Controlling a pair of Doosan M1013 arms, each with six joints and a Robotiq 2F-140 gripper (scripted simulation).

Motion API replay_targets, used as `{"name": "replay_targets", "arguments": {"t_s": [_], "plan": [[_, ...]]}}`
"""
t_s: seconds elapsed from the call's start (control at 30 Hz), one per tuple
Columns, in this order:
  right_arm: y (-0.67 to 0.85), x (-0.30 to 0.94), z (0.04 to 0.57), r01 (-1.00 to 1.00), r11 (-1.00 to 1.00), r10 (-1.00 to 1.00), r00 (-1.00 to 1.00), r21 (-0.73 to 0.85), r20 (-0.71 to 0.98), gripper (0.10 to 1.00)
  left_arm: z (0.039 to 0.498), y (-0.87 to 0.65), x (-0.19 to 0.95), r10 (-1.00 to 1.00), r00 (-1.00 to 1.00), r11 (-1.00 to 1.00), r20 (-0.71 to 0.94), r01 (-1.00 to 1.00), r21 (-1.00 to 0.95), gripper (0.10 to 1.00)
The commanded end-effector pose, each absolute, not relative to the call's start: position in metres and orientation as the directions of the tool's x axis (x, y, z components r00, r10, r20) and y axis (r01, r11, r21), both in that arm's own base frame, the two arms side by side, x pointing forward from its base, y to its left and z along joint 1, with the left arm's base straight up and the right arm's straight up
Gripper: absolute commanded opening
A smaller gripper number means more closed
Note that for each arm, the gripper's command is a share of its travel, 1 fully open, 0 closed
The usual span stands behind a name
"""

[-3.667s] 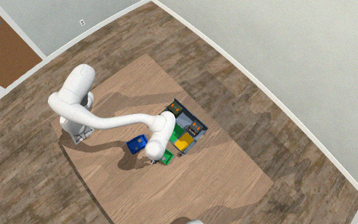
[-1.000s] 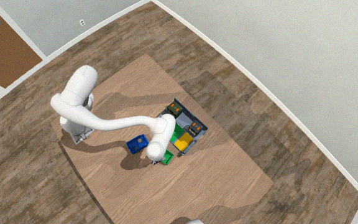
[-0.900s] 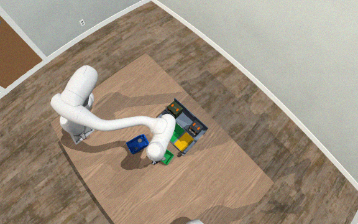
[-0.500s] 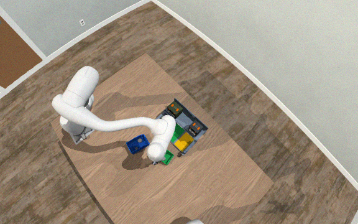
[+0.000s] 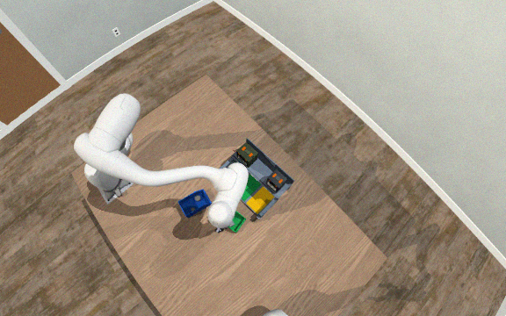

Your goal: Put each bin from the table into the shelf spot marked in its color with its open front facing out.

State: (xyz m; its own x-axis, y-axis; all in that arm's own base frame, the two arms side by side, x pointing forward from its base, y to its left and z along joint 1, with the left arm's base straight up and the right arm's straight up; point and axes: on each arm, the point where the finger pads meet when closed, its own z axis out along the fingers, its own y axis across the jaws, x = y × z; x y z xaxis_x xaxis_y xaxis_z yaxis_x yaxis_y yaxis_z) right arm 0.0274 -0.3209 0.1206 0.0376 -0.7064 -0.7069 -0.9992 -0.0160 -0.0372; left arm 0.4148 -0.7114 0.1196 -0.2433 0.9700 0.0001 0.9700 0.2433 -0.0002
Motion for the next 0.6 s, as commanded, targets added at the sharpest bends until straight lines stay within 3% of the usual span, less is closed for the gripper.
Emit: {"name": "replay_targets", "arguments": {"t_s": [0.0,0.57], "plan": [[-0.3213,0.0275,0.121,-0.999,-0.016,-0.707,0.038,-0.038,-0.706,1.0,0.1208,-0.7117,0.4151,0.97,-0.243,0.243,-0.001,0.97,0.001,0.237],[-0.3213,0.0275,0.121,-0.999,-0.016,-0.707,0.038,-0.038,-0.706,1.0,0.1188,-0.7117,0.4151,0.97,-0.243,0.243,-0.001,0.97,0.001,0.237]]}}
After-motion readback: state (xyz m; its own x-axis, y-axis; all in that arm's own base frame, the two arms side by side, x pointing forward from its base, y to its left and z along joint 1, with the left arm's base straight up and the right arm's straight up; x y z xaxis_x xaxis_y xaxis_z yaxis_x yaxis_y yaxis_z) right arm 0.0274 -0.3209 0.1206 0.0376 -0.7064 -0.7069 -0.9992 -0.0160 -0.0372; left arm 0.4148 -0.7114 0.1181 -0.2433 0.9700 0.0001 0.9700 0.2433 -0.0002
